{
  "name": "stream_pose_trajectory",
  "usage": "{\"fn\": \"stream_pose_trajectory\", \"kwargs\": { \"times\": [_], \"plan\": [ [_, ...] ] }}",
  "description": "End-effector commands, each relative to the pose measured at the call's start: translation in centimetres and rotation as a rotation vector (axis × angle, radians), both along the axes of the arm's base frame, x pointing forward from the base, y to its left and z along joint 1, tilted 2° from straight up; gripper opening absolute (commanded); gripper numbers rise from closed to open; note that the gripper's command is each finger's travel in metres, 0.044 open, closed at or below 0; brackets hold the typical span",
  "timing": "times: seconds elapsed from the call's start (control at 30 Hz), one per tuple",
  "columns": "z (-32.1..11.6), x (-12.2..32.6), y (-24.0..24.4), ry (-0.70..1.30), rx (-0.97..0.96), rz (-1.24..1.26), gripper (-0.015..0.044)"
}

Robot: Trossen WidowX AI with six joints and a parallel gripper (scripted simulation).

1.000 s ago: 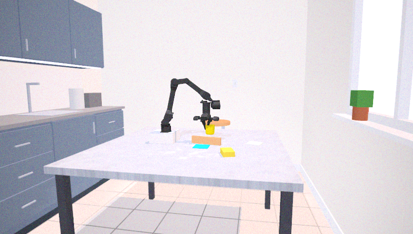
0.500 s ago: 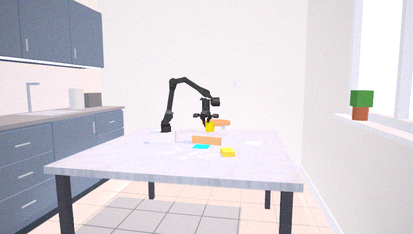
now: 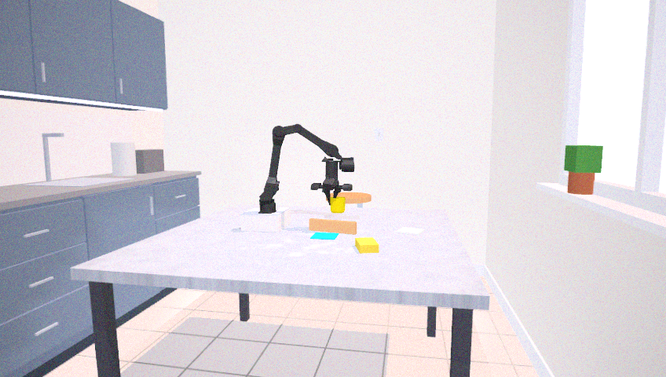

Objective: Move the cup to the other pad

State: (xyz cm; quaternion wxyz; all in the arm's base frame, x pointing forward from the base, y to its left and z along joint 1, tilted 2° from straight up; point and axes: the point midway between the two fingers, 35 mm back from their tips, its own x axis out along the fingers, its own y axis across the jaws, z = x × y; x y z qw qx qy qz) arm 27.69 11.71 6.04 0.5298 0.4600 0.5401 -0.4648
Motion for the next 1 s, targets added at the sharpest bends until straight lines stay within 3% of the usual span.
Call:
{"fn": "stream_pose_trajectory", "kwargs": {
  "times": [0.0, 0.97],
  "plan": [
    [0.1, 0.0, -0.8, -0.007, 0.002, 0.000, 0.0000],
    [0.0, -0.2, -7.2, -0.010, -0.002, 0.000, 0.0000]
  ]
}}
